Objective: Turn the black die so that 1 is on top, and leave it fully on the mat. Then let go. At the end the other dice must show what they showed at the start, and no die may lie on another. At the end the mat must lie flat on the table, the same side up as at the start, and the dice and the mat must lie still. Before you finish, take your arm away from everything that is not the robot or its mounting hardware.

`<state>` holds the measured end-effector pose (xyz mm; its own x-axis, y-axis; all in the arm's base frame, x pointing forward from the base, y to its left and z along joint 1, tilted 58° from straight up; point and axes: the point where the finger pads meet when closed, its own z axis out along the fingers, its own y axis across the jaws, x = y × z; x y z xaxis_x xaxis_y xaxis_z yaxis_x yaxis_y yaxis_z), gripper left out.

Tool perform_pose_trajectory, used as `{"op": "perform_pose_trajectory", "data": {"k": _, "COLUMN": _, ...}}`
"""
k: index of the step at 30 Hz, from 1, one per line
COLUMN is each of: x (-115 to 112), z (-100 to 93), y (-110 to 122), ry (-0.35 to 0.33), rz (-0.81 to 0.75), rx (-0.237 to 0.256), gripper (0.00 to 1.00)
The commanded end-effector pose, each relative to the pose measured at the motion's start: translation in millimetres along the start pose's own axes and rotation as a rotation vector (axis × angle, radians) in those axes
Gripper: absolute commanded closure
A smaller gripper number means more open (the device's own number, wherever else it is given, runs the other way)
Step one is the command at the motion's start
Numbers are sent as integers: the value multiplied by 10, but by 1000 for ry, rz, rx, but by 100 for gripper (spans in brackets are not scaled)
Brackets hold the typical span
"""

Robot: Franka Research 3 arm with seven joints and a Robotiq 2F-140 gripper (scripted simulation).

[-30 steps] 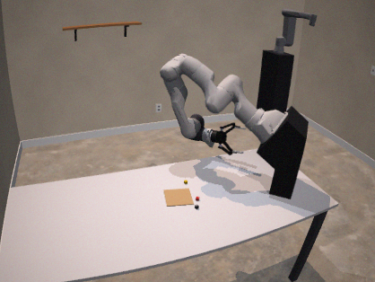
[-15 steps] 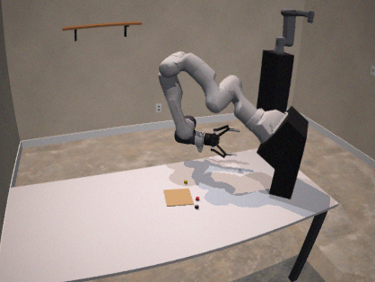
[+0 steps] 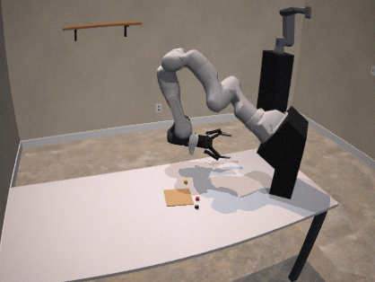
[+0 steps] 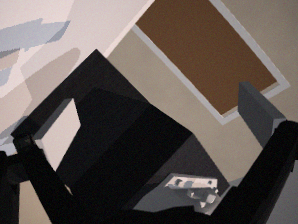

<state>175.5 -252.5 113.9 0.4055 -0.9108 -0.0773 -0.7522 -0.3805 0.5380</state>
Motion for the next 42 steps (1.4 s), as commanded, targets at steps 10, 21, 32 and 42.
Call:
{"op": "perform_pose_trajectory", "data": {"k": 10, "x": 180, "z": -462, "y": -300, "ry": 262, "rz": -320, "rx": -35, "gripper": 0}}
{"op": "perform_pose_trajectory", "data": {"k": 21, "x": 193, "z": -934, "y": -617, "ry": 491, "rz": -551, "rx": -78, "gripper": 0}}
{"op": "perform_pose_trajectory", "data": {"k": 32, "x": 76, "z": -1421, "y": -959, "ry": 715, "rz": -773, "rx": -127, "gripper": 0}}
{"op": "perform_pose_trajectory", "data": {"k": 42, "x": -113, "z": -1802, "y": -1230, "ry": 892, "rz": -940, "rx": -169, "gripper": 0}}
